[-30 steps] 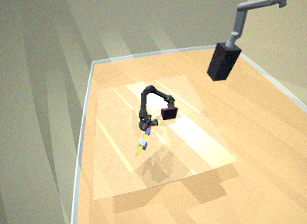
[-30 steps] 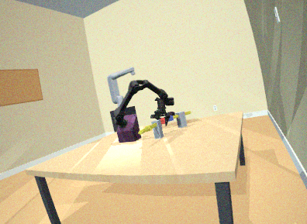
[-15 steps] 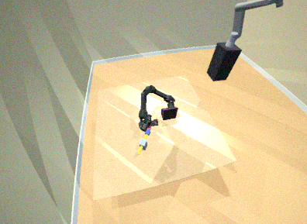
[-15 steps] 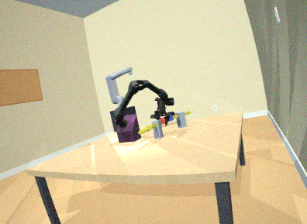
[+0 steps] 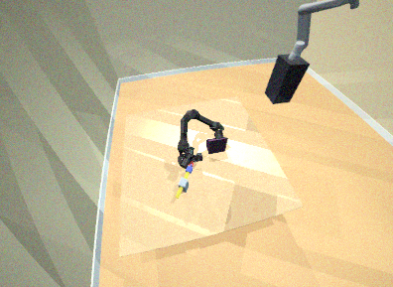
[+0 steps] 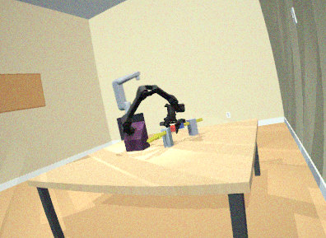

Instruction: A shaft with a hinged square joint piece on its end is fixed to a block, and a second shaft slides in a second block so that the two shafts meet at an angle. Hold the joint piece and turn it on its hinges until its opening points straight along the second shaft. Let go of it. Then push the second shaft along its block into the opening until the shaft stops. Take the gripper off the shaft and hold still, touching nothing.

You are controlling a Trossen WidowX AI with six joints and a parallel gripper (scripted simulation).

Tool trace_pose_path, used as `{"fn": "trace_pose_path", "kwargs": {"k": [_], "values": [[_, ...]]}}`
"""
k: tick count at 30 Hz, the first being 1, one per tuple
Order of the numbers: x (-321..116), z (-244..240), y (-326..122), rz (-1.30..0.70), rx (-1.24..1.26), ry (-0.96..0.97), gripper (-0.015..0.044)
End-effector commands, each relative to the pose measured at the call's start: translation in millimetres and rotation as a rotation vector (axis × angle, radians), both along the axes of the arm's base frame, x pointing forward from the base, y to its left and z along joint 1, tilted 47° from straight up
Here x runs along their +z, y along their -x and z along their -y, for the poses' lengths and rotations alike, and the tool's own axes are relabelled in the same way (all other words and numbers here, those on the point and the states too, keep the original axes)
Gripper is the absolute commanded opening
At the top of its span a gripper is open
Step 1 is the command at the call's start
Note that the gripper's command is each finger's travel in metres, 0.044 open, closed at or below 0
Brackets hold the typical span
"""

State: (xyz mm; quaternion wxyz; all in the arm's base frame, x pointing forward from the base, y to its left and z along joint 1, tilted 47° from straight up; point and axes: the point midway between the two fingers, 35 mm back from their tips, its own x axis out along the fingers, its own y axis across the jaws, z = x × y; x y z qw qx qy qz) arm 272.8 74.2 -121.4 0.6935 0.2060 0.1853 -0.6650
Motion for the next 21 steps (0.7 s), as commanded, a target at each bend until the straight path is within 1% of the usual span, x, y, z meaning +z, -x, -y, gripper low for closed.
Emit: {"fn": "trace_pose_path", "kwargs": {"k": [1, 6, 18, 21], "values": [[0.1, -0.1, 0.0, 0.000, 0.000, -0.001, 0.0304], [0.1, -0.1, 0.0, 0.000, 0.000, -0.001, 0.0436], [0.1, -0.1, 0.0, 0.000, 0.000, -0.001, 0.0440], [4.0, -4.4, 0.2, -0.002, -0.001, -0.041, 0.0440]]}}
